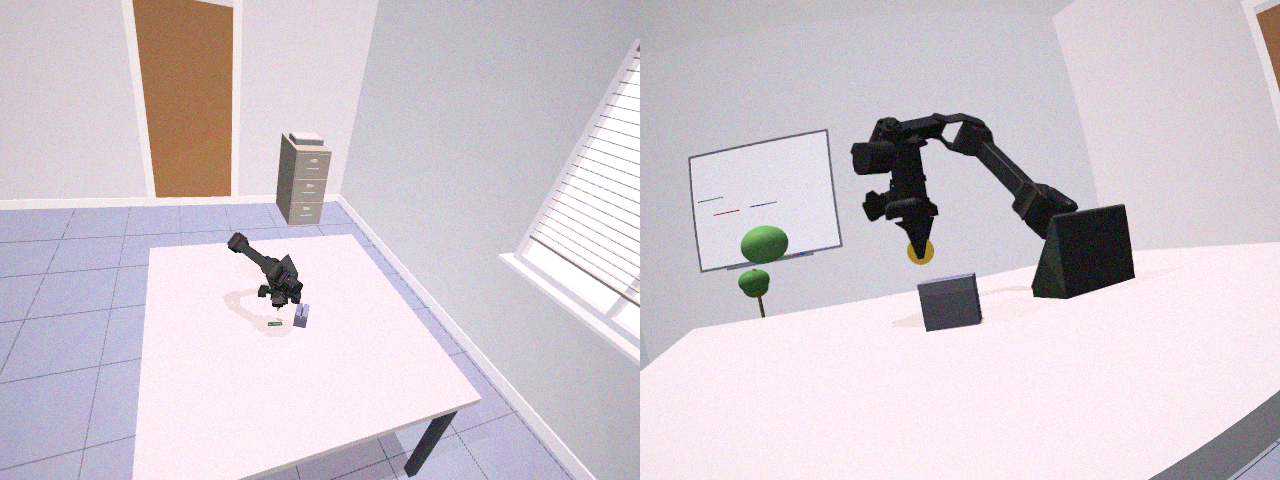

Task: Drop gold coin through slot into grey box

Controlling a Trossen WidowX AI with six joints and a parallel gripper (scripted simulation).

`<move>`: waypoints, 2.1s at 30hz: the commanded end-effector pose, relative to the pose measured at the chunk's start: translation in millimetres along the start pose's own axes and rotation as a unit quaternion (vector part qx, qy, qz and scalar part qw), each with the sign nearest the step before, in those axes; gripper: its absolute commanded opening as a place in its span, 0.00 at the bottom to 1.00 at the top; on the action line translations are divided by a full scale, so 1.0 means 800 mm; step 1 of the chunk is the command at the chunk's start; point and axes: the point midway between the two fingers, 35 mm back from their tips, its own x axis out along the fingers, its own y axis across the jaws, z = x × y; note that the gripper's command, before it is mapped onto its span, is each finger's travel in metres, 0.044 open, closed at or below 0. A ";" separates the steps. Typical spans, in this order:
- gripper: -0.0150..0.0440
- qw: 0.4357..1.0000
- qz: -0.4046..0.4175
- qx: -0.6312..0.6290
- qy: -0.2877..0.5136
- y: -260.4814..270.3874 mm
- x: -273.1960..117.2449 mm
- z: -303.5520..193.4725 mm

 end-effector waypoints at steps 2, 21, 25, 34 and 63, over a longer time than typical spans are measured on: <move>0.25 1.000 0.001 -0.002 0.002 0.017 0.001 -0.005; 0.25 1.000 0.003 -0.002 0.003 0.076 0.000 -0.028; 0.25 1.000 0.003 -0.002 0.003 0.087 0.000 -0.034; 0.25 1.000 0.002 -0.002 0.003 0.113 0.000 -0.050; 0.25 1.000 0.001 0.001 0.001 0.134 0.002 -0.066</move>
